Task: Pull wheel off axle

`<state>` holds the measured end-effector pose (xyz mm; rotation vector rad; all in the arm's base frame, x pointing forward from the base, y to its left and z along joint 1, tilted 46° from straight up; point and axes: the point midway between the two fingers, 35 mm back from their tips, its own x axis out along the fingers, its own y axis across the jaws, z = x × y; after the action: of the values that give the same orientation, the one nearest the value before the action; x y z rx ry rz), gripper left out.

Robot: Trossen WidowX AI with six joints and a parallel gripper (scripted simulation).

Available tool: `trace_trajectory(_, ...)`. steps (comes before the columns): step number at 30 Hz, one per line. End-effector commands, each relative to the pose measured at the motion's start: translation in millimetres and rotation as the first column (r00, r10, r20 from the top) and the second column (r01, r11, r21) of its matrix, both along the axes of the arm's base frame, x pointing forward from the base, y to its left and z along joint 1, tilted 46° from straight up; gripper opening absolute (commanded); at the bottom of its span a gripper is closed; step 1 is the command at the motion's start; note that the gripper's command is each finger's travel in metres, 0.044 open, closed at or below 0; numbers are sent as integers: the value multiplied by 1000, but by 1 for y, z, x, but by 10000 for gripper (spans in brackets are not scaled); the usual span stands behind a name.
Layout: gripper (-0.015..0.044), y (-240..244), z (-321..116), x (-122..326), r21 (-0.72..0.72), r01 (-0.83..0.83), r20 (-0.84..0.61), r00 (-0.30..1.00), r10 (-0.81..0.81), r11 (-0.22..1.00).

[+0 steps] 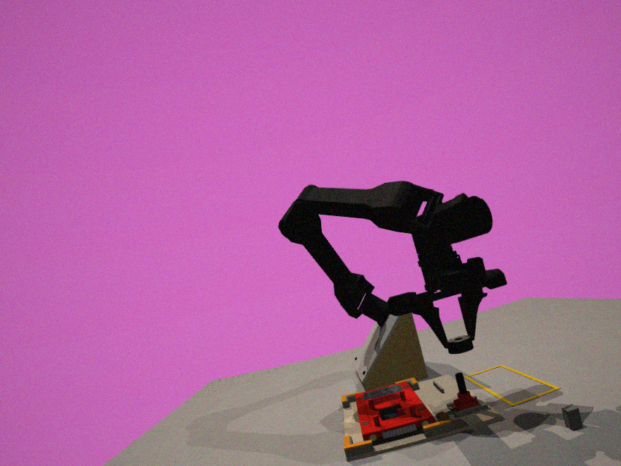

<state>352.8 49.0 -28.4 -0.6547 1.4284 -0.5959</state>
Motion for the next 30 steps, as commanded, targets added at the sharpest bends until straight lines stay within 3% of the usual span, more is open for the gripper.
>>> trace_trajectory(1,0,17,-15,-11,7,-4,-4,1000,4,1000)
trace_trajectory(15,0,61,-57,-52,9,2,0,1000,-2,1000)
trace_trajectory(30,0,43,-77,-50,9,2,1,1000,-2,1000)
